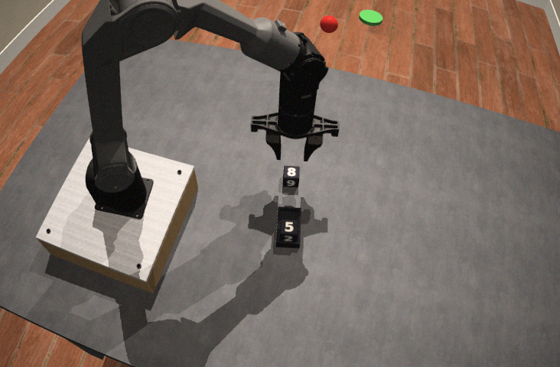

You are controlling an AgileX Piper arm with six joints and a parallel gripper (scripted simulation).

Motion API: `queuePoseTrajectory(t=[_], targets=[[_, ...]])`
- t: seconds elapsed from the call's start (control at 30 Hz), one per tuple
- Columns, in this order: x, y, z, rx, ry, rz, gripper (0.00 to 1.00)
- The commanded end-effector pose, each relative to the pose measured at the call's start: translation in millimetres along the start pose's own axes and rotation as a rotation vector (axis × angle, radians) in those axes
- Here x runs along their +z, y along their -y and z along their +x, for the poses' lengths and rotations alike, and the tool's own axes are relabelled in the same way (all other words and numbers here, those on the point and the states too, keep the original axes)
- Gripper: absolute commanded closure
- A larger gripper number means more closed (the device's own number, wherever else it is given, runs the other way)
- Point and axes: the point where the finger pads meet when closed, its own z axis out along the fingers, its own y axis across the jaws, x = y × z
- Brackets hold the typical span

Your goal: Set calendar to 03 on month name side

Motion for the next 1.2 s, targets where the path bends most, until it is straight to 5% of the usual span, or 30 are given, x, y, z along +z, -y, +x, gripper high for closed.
queuePoseTrajectory(t=[0.0,1.17], targets=[[3.6,-0.2,0.6,0.001,-0.002,-0.001,0.40],[39.5,1.0,0.9,0.001,-0.001,0.001,0.40]])
